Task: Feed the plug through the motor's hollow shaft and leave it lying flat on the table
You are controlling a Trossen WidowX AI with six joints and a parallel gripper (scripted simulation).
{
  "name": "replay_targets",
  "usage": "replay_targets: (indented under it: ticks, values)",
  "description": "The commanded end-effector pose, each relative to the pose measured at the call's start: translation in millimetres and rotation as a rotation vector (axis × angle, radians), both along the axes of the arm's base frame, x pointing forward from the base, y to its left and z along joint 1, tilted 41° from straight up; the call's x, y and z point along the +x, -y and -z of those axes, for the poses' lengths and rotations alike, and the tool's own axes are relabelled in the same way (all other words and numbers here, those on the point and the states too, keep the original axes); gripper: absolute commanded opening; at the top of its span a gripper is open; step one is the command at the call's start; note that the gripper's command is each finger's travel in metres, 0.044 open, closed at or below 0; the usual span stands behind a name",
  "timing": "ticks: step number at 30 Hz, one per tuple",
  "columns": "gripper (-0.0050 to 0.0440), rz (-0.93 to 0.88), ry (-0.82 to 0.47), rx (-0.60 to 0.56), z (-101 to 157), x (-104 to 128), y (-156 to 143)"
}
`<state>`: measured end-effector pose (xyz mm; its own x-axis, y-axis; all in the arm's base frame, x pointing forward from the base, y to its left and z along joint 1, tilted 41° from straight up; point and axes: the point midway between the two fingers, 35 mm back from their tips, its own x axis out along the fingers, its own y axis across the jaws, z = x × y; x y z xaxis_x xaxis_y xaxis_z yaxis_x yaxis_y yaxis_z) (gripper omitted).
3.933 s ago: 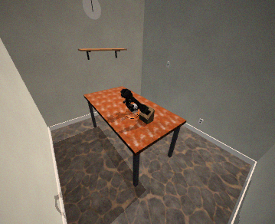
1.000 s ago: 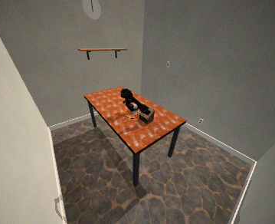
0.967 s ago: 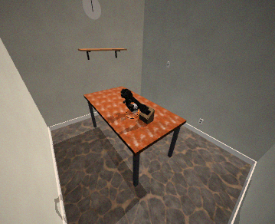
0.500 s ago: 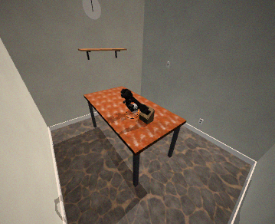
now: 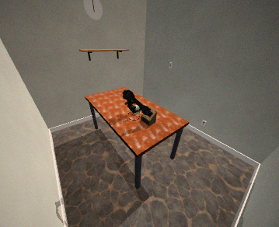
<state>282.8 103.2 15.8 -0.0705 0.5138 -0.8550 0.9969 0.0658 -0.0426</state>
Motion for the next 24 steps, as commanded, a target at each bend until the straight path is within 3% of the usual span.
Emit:
replay_targets:
  ticks: [1,24]
  values:
    - [0.0000,0.001,-0.004,-0.008,3.3,-0.7,2.8]
    - [0.0000,0.001,-0.004,-0.008,4.9,-0.7,4.8]
